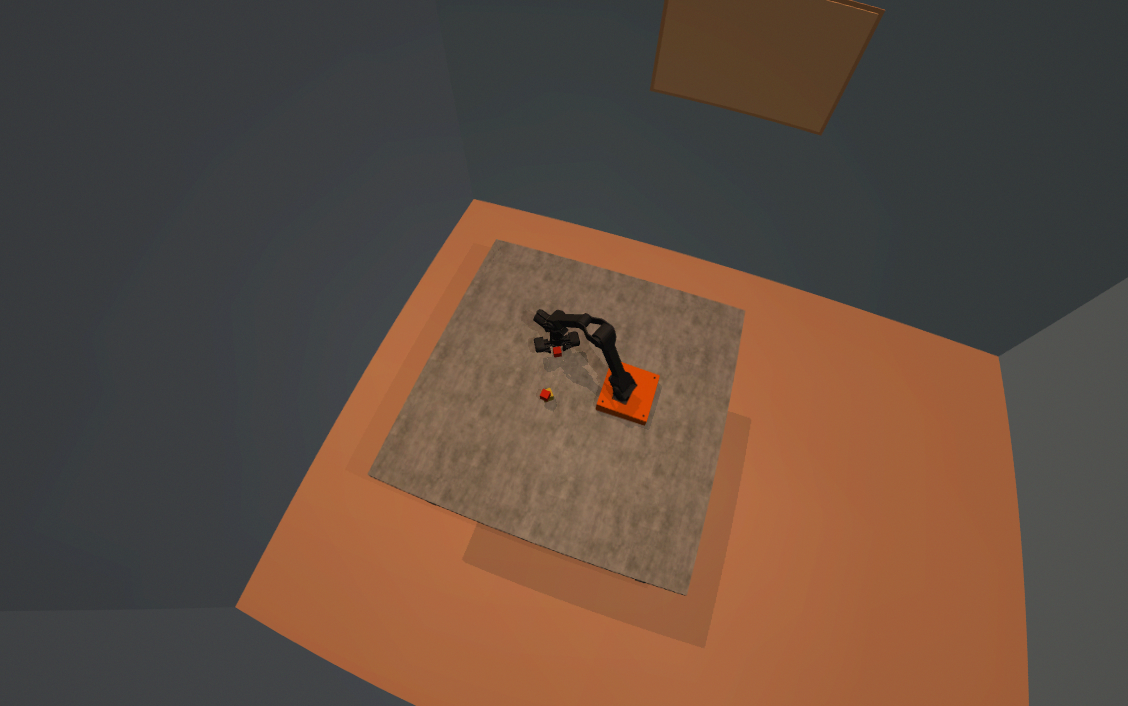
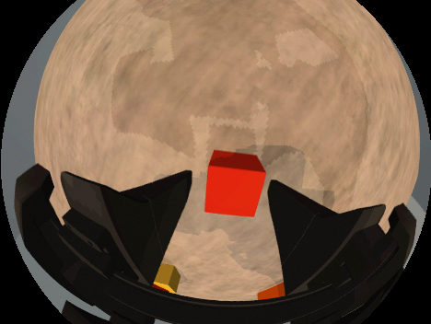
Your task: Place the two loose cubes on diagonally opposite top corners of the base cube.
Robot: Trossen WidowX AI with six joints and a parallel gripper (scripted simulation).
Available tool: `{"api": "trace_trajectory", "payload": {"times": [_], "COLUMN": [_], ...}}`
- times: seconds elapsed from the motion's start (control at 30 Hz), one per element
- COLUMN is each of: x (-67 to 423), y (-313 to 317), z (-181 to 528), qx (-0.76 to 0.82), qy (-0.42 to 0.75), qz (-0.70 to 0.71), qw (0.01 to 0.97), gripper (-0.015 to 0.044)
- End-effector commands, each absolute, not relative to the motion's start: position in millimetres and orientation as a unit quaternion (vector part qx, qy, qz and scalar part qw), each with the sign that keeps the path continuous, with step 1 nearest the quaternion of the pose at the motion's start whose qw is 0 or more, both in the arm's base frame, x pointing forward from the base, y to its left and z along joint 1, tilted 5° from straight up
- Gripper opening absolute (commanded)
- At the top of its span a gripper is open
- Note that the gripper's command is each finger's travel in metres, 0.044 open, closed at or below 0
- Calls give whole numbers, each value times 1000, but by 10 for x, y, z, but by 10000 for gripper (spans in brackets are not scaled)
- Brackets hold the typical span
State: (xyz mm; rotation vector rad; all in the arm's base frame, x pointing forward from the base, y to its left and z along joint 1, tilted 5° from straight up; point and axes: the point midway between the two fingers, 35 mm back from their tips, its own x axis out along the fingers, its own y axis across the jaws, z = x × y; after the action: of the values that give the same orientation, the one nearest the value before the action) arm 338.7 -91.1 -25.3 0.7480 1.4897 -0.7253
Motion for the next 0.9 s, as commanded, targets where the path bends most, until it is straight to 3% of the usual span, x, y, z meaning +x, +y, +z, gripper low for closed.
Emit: {"api": "trace_trajectory", "payload": {"times": [0.0, 0.13, 0.87], "x": [3364, 3364, 3441], "y": [-905, -905, -935], "z": [-293, -293, 243], "qx": [325, 325, 325], "qy": [648, 648, 648], "qz": [-317, -317, -317], "qw": [612, 612, 612], "gripper": [213, 107, 105]}}
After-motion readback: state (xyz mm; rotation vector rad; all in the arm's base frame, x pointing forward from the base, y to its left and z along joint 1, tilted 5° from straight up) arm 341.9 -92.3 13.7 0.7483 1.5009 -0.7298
